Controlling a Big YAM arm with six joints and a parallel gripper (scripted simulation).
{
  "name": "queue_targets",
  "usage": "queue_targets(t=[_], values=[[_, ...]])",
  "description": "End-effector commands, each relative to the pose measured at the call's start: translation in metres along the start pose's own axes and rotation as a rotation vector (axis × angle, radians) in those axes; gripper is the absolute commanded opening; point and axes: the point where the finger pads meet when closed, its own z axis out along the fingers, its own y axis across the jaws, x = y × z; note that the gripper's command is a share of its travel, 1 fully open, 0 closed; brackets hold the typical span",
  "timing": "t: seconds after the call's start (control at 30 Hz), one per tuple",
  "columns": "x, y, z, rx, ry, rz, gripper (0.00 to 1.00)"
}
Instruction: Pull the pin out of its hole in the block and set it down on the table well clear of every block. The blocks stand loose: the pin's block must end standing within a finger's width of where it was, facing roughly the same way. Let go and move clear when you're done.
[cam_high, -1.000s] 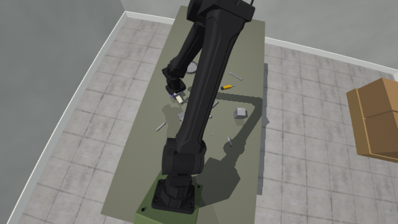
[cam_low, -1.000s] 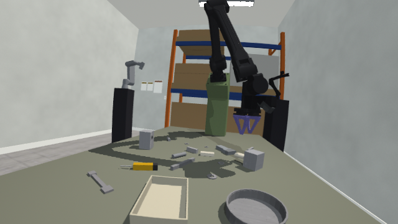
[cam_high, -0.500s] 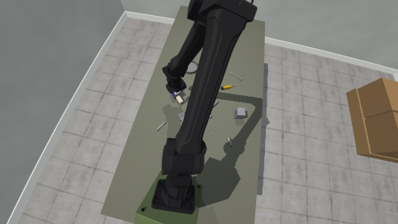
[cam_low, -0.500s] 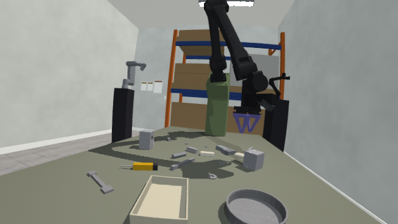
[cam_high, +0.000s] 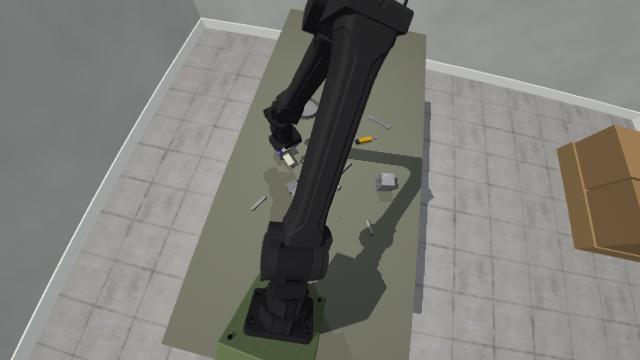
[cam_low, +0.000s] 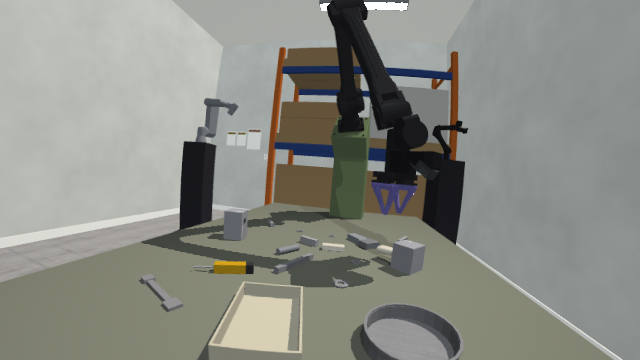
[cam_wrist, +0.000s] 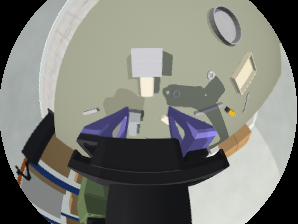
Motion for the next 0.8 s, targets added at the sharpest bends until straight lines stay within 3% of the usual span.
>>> queue_targets(t=[0.0, 0.47, 0.77], values=[[0.002, -0.011, 0.010, 0.012, 0.013, 0.031, 0.60], [0.003, -0.009, 0.038, 0.010, 0.016, 0.030, 0.60], [0.004, -0.009, 0.040, 0.009, 0.016, 0.030, 0.60]])
